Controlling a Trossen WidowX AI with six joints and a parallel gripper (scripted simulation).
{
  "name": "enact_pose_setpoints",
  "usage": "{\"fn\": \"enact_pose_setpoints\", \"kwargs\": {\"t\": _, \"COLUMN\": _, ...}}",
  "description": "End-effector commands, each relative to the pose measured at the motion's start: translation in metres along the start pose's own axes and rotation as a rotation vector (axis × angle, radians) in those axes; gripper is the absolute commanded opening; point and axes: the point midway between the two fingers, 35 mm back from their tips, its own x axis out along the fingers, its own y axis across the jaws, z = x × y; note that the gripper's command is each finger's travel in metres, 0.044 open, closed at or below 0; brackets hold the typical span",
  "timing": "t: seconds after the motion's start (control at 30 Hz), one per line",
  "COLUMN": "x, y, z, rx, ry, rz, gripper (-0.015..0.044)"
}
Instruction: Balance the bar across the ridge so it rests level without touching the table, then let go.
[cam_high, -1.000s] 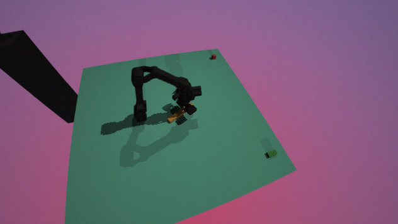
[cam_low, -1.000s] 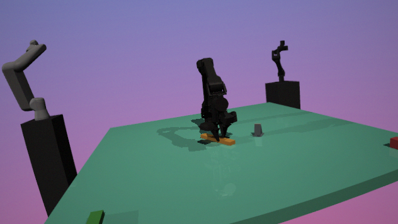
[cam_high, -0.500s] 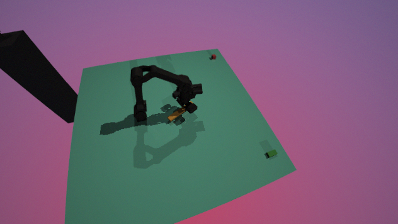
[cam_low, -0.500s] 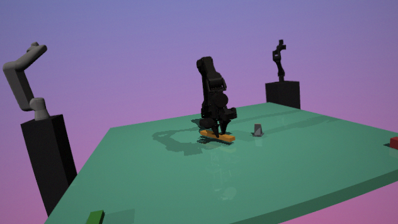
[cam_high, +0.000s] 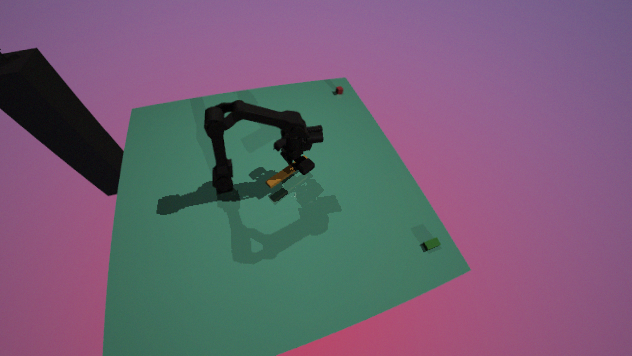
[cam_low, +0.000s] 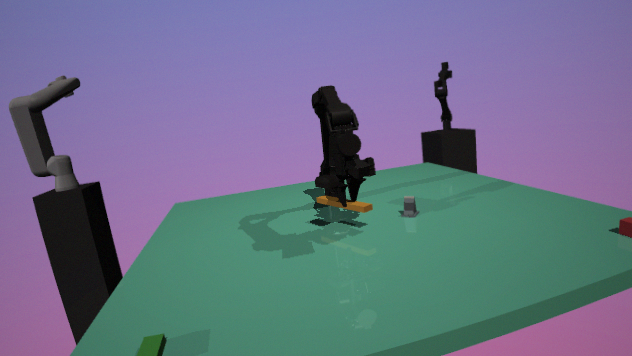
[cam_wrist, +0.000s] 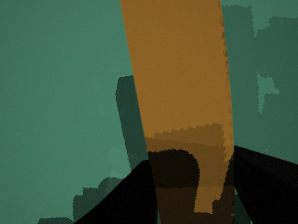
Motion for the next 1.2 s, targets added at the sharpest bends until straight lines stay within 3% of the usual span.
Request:
{"fn": "enact_pose_setpoints", "kwargs": {"t": 0.0, "x": -0.01, "y": -0.001, "z": 0.0, "rx": 0.003, "ry": -0.001, "rz": -0.005, "gripper": 0.0}}
{"fn": "enact_pose_setpoints", "kwargs": {"t": 0.57, "x": -0.048, "y": 0.003, "z": -0.003, "rx": 0.019, "ry": -0.001, "rz": -0.006, "gripper": 0.0}}
{"fn": "enact_pose_setpoints", "kwargs": {"t": 1.17, "x": -0.052, "y": 0.043, "z": 0.043, "rx": 0.399, "ry": -0.005, "rz": -0.001, "gripper": 0.0}}
